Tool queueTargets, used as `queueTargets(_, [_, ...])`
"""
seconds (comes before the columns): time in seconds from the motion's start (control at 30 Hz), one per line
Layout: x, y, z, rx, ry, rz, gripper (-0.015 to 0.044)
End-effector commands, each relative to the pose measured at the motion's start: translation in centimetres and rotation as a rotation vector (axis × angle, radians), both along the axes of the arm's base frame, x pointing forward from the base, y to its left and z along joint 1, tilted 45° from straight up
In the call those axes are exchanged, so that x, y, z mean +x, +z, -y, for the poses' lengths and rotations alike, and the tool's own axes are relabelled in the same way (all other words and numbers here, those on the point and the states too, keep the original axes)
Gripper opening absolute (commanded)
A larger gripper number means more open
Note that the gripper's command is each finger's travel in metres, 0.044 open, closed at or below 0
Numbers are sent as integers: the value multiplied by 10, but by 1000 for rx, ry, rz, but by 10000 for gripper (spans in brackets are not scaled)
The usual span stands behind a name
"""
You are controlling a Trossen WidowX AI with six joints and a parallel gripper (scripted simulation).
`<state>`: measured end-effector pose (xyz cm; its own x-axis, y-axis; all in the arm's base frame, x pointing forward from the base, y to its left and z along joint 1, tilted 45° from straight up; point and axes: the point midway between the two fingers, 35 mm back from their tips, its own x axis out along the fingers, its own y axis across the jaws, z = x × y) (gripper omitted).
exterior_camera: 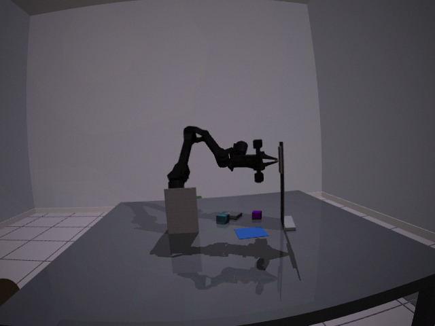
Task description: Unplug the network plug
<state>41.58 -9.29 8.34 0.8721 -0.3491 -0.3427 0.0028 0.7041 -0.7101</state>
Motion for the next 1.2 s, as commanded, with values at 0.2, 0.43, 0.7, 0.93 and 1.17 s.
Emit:
queueTargets(0.2, [-7, 1, -1, -1, 4, -1, 0])
queueTargets(0.43, [-11, 1, -2, -1, 4, -1, 0])
queueTargets(0.7, [-16, 2, -3, -1, 4, -2, 0])
queueTargets(0.93, [-20, 3, -3, -1, 4, -2, 0])
queueTargets(1.17, [-24, 3, -4, -1, 4, -2, 0])
